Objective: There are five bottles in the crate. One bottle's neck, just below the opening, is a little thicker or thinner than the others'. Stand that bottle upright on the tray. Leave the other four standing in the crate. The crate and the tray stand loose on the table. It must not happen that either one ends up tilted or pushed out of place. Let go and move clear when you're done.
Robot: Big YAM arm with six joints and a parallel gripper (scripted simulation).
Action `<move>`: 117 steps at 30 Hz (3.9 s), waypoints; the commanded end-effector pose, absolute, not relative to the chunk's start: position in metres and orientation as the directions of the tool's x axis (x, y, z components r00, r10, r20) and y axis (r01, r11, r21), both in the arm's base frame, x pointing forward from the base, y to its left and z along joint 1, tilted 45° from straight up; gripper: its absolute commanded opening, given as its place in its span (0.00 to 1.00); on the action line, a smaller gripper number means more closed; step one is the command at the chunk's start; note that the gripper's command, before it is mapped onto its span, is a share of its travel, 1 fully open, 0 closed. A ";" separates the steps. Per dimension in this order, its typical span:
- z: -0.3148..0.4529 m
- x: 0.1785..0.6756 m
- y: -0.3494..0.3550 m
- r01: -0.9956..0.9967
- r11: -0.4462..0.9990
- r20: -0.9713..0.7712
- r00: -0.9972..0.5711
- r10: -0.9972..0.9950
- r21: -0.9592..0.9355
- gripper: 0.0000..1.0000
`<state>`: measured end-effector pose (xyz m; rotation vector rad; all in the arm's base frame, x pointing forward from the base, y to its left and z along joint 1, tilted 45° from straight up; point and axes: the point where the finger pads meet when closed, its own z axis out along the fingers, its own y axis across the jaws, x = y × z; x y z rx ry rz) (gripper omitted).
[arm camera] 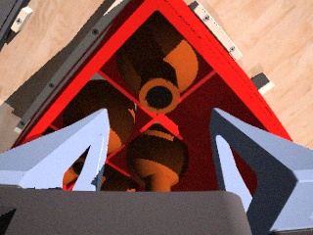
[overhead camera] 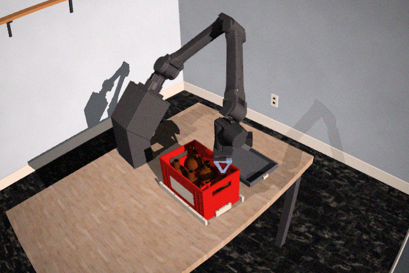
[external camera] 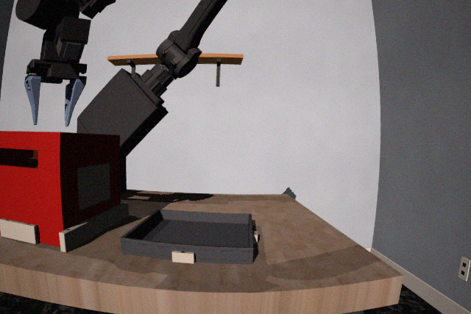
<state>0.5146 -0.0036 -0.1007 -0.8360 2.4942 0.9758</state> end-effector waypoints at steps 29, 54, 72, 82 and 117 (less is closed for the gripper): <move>-0.124 0.511 0.014 -0.624 0.585 -0.483 -0.778 -0.402 0.519 0.61; -0.142 0.512 0.032 -0.623 0.585 -0.482 -0.779 -0.402 0.519 0.61; -0.145 0.516 0.035 -0.629 0.584 -0.488 -0.773 -0.405 0.513 0.61; -0.145 0.516 0.035 -0.629 0.584 -0.488 -0.773 -0.405 0.513 0.61; -0.145 0.516 0.035 -0.632 0.583 -0.489 -0.772 -0.407 0.511 0.00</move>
